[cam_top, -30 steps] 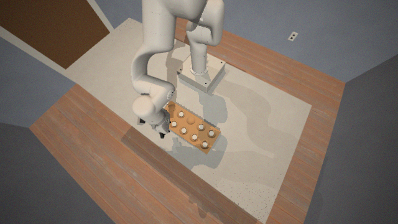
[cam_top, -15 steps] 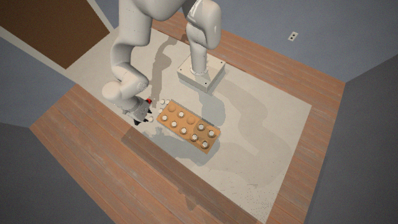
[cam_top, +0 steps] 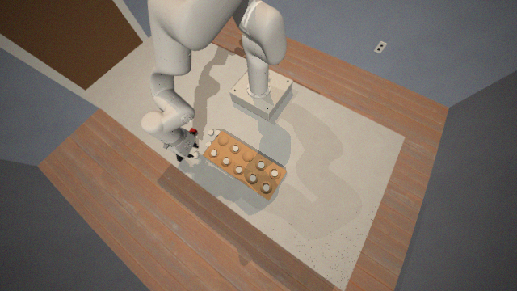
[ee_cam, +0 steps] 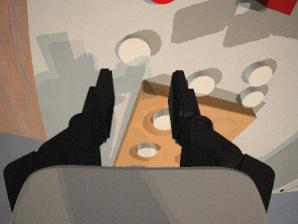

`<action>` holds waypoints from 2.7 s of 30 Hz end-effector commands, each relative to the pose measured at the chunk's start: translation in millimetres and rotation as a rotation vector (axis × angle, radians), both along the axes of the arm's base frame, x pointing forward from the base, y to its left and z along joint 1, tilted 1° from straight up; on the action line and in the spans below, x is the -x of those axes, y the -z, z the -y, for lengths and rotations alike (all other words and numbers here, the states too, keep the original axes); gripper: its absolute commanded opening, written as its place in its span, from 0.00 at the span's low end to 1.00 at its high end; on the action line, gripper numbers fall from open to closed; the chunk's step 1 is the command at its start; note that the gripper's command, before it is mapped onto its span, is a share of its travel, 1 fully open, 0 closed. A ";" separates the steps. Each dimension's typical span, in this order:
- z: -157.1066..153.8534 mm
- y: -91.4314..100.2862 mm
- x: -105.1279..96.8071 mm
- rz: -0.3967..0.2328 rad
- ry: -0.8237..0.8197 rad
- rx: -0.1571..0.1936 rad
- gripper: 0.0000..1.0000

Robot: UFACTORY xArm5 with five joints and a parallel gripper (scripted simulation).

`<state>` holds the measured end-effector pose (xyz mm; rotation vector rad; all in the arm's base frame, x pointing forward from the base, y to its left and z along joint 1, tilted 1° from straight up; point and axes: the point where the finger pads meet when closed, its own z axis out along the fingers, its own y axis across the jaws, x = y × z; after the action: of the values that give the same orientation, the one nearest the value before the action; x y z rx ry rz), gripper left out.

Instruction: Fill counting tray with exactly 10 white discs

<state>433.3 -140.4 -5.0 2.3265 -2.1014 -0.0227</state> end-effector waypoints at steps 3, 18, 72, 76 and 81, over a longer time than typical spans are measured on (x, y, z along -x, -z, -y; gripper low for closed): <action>2.0 40.0 -6.5 0.010 0.001 0.003 0.47; 1.9 43.9 -6.2 0.010 0.001 0.003 0.47; 2.0 -56.1 -6.4 0.010 0.001 0.003 0.00; -42.4 -60.9 -2.3 0.011 0.001 0.004 0.00; -85.5 -64.9 6.8 0.012 0.001 0.004 0.00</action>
<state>431.0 -86.7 53.6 2.3294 -2.0982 -0.0173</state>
